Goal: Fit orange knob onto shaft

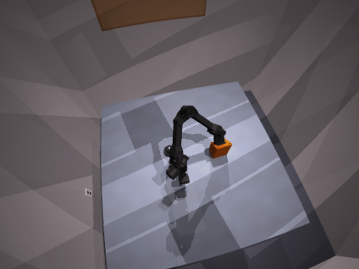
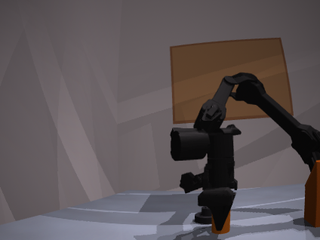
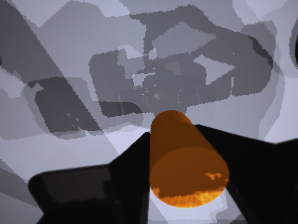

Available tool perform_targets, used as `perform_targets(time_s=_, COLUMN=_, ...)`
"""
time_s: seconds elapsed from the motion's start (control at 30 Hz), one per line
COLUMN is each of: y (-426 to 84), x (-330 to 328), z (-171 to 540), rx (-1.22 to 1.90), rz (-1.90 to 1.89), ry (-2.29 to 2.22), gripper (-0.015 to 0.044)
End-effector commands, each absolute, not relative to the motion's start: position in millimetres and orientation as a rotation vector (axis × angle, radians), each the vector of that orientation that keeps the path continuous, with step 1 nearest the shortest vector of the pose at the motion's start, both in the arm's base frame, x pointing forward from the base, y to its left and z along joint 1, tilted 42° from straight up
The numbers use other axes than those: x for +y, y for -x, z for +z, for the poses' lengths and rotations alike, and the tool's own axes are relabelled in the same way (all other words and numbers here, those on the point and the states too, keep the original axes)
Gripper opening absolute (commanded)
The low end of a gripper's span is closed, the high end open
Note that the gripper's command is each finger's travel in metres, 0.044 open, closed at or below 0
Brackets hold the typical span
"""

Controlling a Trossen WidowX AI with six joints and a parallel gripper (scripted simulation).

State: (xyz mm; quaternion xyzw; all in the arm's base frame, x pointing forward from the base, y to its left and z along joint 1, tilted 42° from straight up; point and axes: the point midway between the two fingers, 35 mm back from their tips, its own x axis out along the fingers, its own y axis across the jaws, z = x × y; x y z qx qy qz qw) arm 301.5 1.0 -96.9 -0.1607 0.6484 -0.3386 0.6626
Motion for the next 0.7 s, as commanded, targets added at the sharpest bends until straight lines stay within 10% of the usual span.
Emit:
perform_targets(time_s=0.0, y=-307, x=13, z=-86, rx=1.455, rz=-0.76, ry=0.345, gripper=0.0)
perform_targets(time_s=0.67, y=-312, x=55, z=-40, rx=1.457, rz=-0.76, ry=0.345, gripper=0.0)
